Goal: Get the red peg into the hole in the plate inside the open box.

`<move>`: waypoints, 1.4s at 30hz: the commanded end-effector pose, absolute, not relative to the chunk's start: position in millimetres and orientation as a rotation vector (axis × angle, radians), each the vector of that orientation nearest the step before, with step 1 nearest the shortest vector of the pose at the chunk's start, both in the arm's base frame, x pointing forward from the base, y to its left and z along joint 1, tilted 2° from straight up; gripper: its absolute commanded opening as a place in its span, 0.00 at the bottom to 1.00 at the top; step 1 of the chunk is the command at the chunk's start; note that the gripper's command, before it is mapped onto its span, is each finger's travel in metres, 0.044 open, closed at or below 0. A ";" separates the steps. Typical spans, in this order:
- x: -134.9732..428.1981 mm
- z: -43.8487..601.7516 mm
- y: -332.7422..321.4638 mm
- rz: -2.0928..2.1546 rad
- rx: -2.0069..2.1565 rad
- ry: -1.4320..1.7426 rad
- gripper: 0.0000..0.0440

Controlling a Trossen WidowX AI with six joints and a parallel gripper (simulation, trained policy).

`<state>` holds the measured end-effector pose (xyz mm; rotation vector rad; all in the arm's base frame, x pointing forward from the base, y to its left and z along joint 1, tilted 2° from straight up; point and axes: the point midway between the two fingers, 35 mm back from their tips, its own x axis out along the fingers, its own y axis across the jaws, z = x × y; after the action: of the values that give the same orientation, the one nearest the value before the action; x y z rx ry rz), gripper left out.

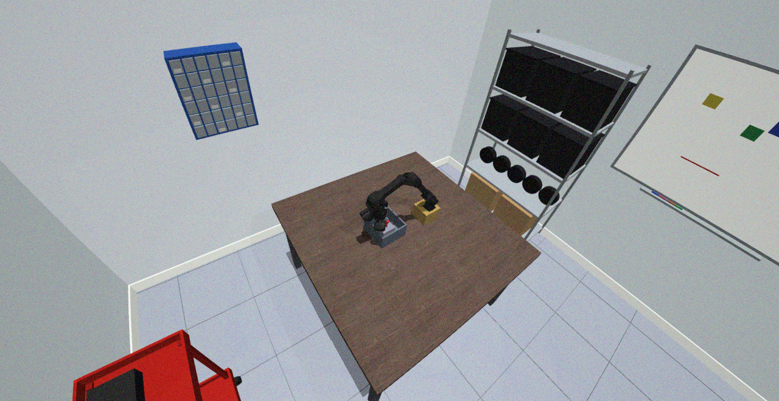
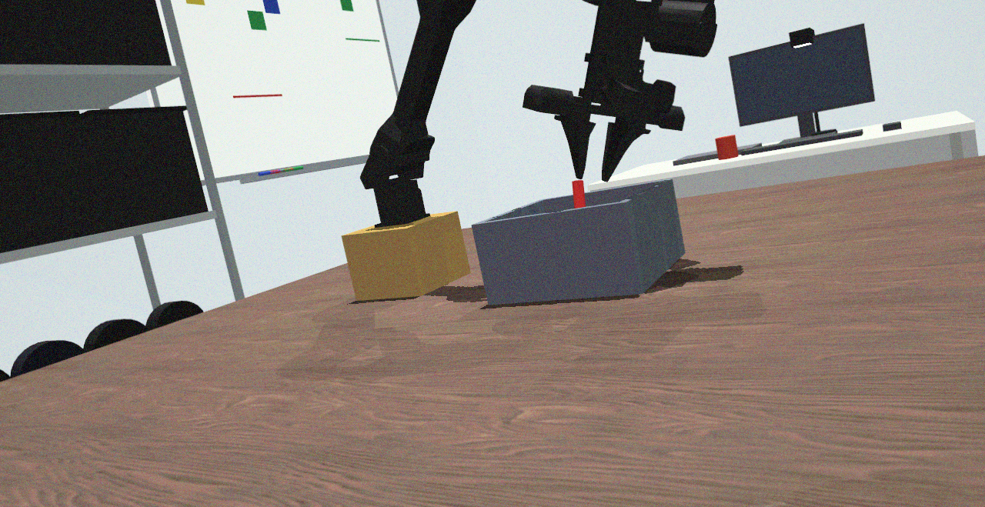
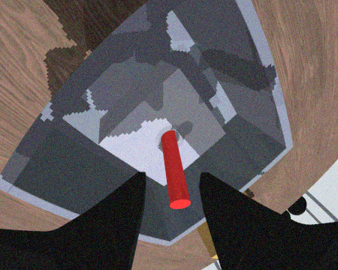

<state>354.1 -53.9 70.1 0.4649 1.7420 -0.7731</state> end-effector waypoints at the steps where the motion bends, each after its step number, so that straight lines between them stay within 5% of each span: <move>1: 353.5 70.1 -53.1 -0.770 0.470 1.746 0.35; 33: 358.5 68.6 -54.2 -0.751 0.469 1.738 0.34; 42: 376.8 63.8 -52.5 -0.717 0.507 1.726 0.53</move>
<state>369.9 -54.1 66.5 0.4924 1.7257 -0.7355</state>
